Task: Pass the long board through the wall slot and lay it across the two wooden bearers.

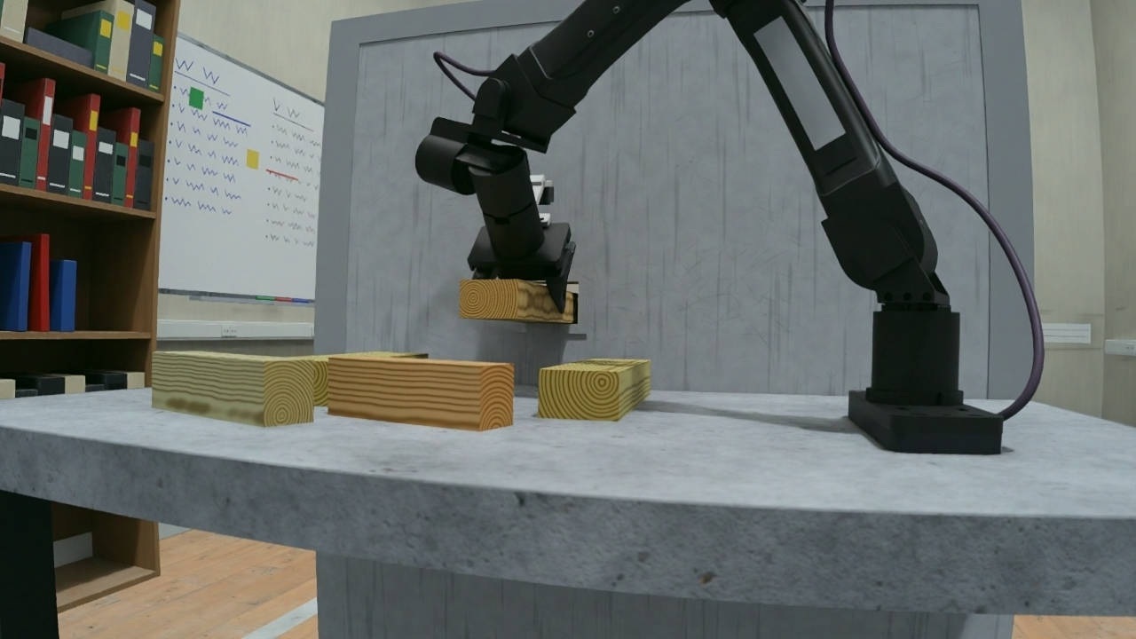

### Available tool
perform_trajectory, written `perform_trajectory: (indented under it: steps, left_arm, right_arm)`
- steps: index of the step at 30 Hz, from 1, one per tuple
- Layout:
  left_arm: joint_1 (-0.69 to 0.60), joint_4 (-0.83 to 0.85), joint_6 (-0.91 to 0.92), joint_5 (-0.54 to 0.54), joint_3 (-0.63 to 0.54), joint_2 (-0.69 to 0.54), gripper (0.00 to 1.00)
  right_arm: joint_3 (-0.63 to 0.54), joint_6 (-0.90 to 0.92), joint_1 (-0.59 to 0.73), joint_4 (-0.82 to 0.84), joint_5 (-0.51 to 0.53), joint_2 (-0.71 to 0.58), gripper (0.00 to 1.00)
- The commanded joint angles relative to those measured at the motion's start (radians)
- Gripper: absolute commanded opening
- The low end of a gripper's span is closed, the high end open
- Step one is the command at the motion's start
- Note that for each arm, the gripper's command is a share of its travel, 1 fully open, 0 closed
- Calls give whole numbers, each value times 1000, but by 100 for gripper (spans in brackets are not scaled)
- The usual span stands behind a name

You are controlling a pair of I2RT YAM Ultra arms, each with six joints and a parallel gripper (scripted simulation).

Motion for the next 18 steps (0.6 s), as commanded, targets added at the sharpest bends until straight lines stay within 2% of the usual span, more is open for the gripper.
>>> perform_trajectory:
  steps: [1, 15, 17, 18]
  left_arm:
    - [5, 20, 1, 42, 43, -30, 0]
    - [5, 20, 1, 42, 43, -30, 0]
    - [5, 20, 1, 42, 43, -30, 0]
    - [5, 20, 1, 42, 43, -30, 0]
  right_arm:
    - [-47, -113, -4, 133, 50, -49, 75]
    - [-231, -480, -10, 483, 243, -248, 75]
    - [-231, -480, -10, 483, 243, -248, 75]
    - [-263, -511, -9, 534, 248, -269, 75]
